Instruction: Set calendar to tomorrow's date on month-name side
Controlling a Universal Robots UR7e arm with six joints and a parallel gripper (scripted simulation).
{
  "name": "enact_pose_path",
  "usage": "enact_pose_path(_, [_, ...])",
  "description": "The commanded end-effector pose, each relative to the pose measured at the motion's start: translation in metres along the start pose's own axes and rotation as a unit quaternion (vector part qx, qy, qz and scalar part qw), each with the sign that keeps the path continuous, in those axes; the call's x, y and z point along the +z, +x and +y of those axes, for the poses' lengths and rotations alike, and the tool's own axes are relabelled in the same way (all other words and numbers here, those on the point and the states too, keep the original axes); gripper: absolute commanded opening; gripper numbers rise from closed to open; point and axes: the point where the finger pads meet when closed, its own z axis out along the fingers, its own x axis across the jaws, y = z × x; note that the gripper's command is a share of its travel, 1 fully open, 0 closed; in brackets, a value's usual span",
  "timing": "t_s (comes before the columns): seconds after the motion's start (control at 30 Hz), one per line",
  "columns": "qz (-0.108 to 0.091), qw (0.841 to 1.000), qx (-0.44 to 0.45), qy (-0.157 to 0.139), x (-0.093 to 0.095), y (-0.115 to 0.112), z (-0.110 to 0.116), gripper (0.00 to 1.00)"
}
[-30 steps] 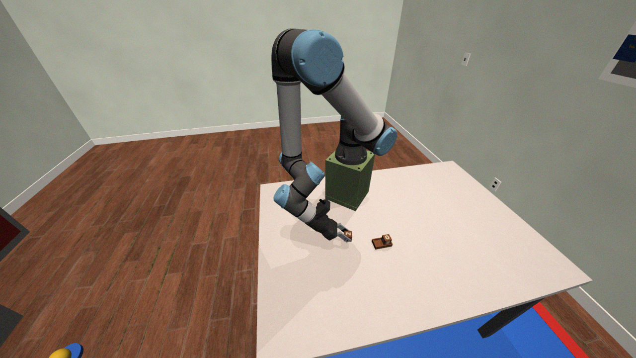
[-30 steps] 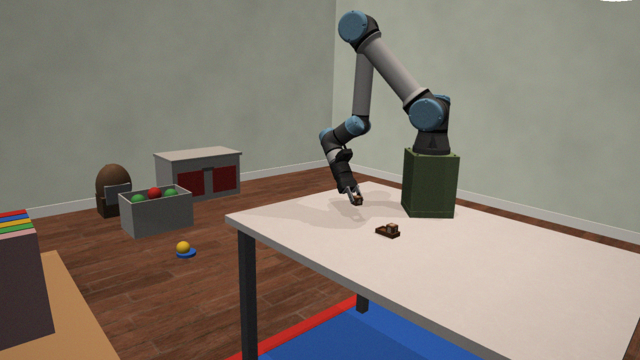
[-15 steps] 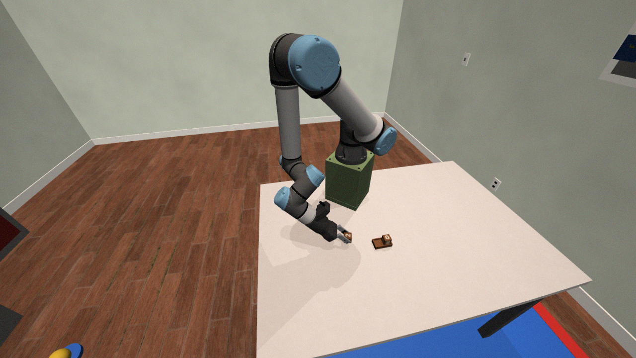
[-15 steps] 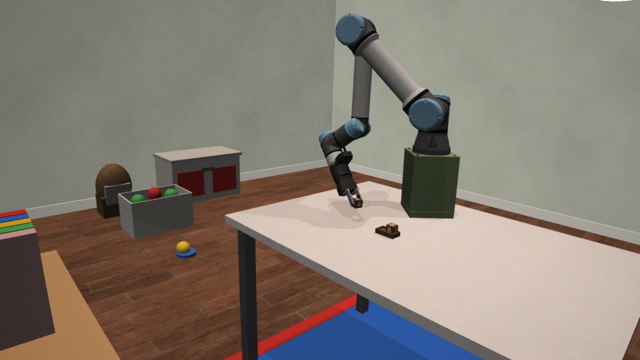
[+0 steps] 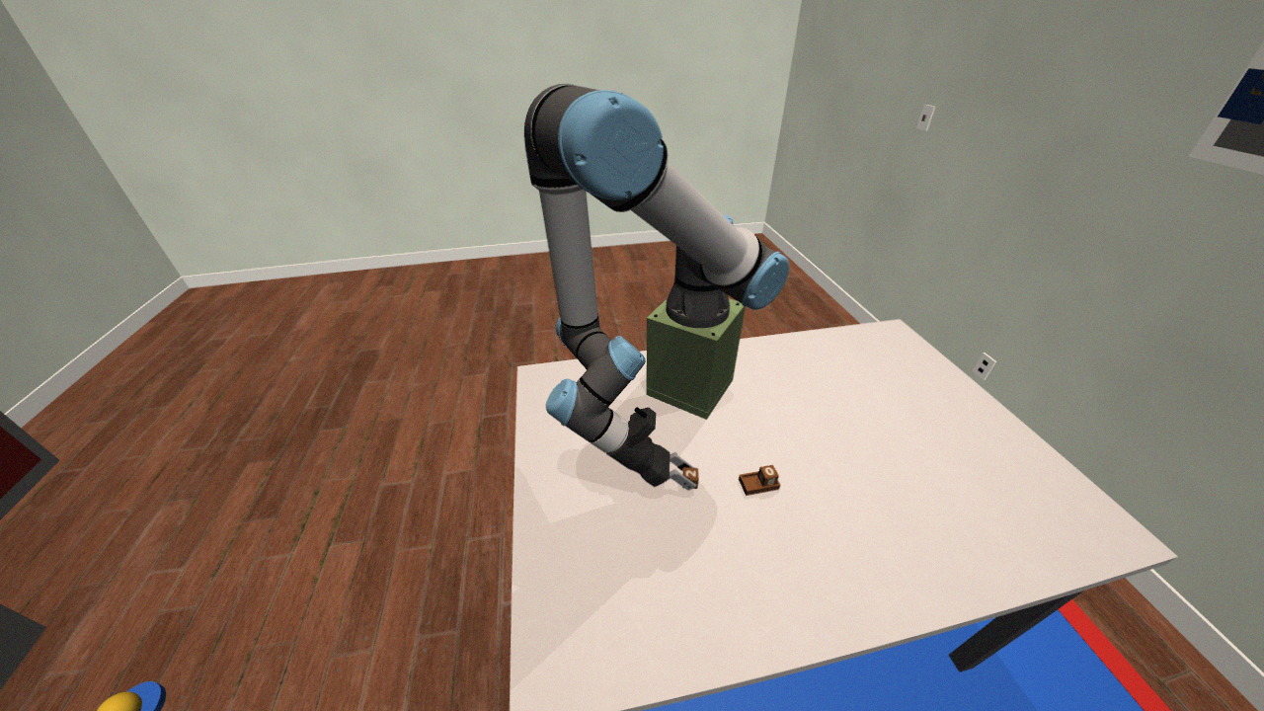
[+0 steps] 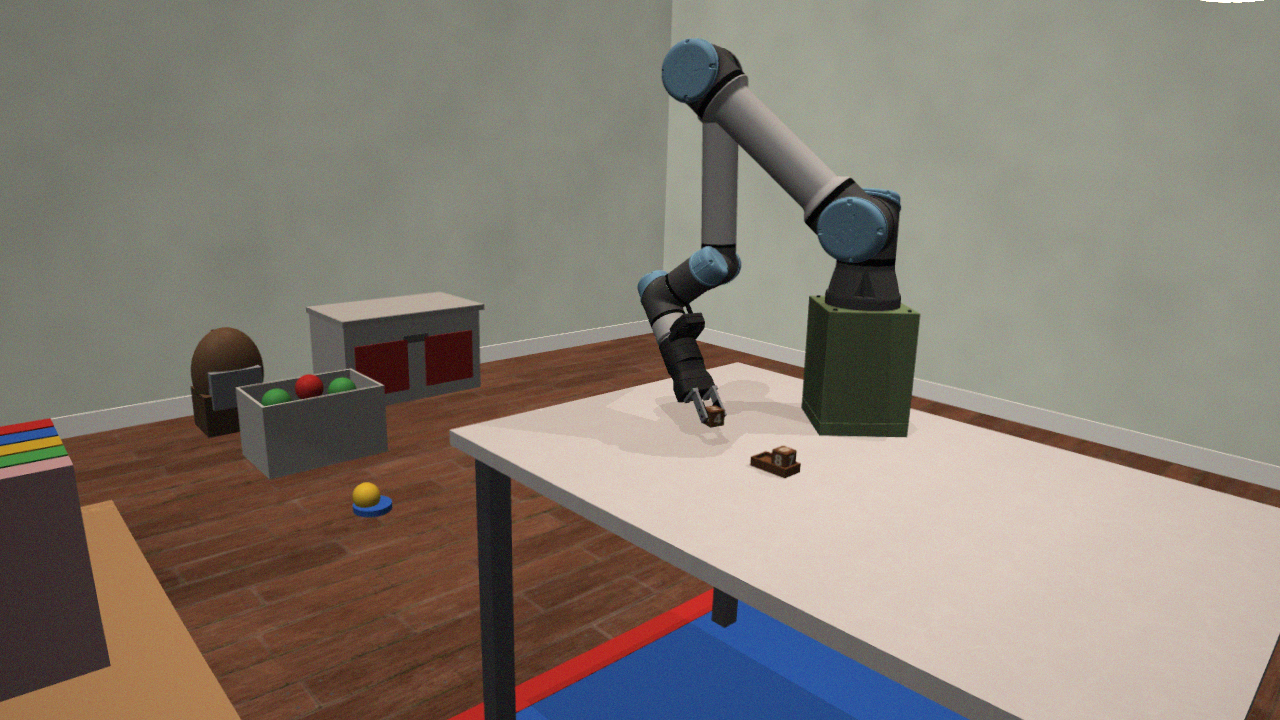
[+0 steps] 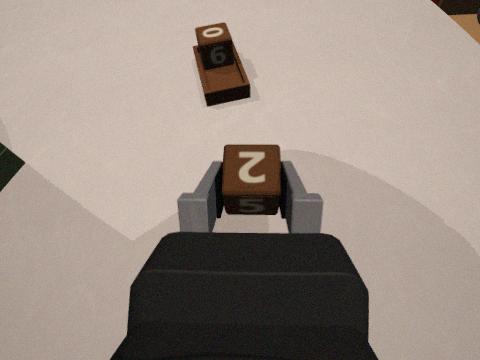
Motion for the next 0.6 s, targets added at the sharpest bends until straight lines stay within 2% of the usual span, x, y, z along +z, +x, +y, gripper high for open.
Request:
enact_pose_path(0.0, [0.002,1.000,-0.001,-0.002,0.007,0.002,0.010,0.60])
enact_pose_path(0.57, [0.002,1.000,-0.002,-0.002,0.020,0.002,0.023,0.60])
